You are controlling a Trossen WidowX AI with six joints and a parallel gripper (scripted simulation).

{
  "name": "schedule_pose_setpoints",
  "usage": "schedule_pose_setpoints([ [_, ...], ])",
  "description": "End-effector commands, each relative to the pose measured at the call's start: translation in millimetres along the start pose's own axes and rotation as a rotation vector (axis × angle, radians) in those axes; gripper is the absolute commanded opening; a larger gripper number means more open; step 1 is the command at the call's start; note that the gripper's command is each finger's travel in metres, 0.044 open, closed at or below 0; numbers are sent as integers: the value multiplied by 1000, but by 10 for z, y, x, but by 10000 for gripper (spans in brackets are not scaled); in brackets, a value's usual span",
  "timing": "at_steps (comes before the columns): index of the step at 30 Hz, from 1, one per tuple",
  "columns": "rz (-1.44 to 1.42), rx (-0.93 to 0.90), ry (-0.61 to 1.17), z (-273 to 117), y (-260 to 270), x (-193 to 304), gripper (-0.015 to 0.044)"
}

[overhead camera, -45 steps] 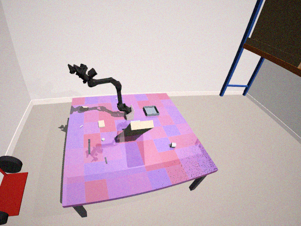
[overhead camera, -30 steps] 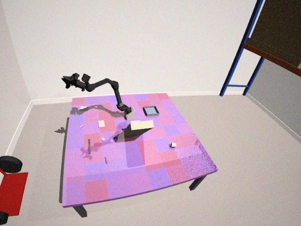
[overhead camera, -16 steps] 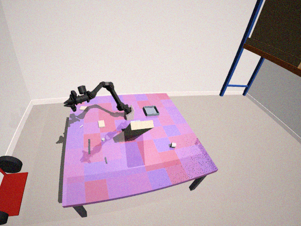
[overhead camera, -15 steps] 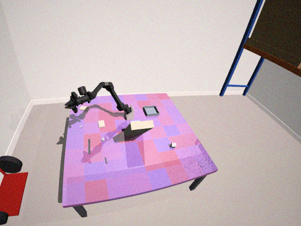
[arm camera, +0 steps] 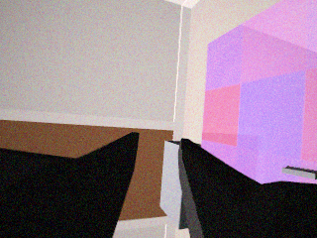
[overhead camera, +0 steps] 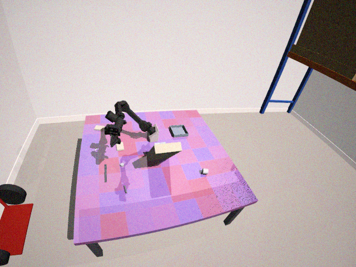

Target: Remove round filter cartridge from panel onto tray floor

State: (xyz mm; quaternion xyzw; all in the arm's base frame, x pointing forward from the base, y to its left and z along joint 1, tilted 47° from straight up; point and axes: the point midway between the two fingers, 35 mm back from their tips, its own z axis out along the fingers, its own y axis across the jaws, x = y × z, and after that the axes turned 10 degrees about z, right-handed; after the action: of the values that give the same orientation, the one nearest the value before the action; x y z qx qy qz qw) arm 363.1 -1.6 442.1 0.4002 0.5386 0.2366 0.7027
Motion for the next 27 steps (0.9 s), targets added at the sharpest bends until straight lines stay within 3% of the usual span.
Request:
schedule_pose_setpoints([
  [1, -85, 89, 154, -156, -172, 722, 115],
  [14, -600, 239, 478, -1206, -884, 2373, 115],
  [21, -1028, 200, 471, -1844, -1339, 2760, 115],
  [27, -1064, 187, 458, -1920, -1383, 2790, 115],
])
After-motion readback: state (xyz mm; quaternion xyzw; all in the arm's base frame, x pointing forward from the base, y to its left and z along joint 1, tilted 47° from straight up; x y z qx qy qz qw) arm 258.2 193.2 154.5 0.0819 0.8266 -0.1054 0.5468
